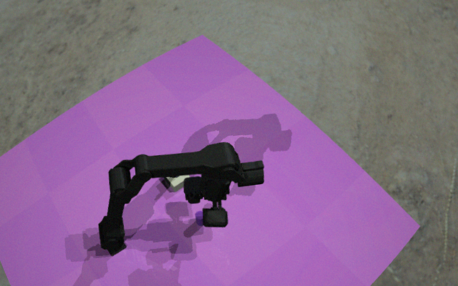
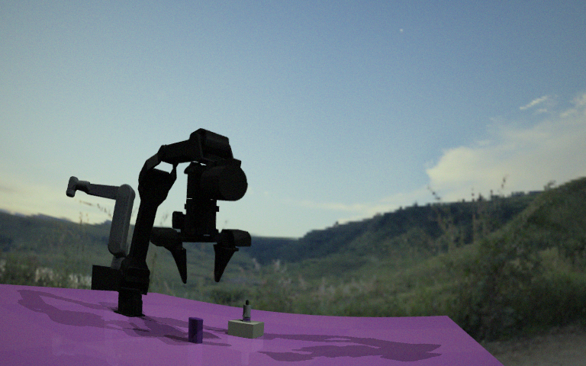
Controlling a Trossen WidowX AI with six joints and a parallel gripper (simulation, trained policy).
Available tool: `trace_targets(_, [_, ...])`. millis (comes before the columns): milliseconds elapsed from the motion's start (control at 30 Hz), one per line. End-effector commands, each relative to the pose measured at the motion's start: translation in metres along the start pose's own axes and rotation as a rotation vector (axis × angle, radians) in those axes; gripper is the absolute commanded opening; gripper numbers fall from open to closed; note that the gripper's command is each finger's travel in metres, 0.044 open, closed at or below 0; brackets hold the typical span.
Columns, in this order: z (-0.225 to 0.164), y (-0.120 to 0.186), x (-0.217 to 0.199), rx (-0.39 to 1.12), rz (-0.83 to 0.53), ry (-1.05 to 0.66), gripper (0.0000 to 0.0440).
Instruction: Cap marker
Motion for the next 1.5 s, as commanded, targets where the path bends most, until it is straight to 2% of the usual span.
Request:
trace_targets(0, [0.0,-0.01,0.001,-0.033,0.032,-0.006,0.0312])
trace_targets(533, [0.0,-0.046,-0.004,-0.112,0.135,0.054,0.0294])
trace_targets(1300, [0.004,-0.11,-0.009,-0.173,0.189,0.24,0.0251])
trace_targets(1467, [0.007,-0.116,-0.009,-0.166,0.203,0.252,0.0218])
Point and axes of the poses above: the point midway between the two fingers, 35 mm back from their tips, its own y axis back along the fingers, its own x axis across the jaws, z = x × y, the point moved 8 cm from there along y, back along the fingers, and after that the axes turned 2 degrees about -y, right-handed, at the moved point
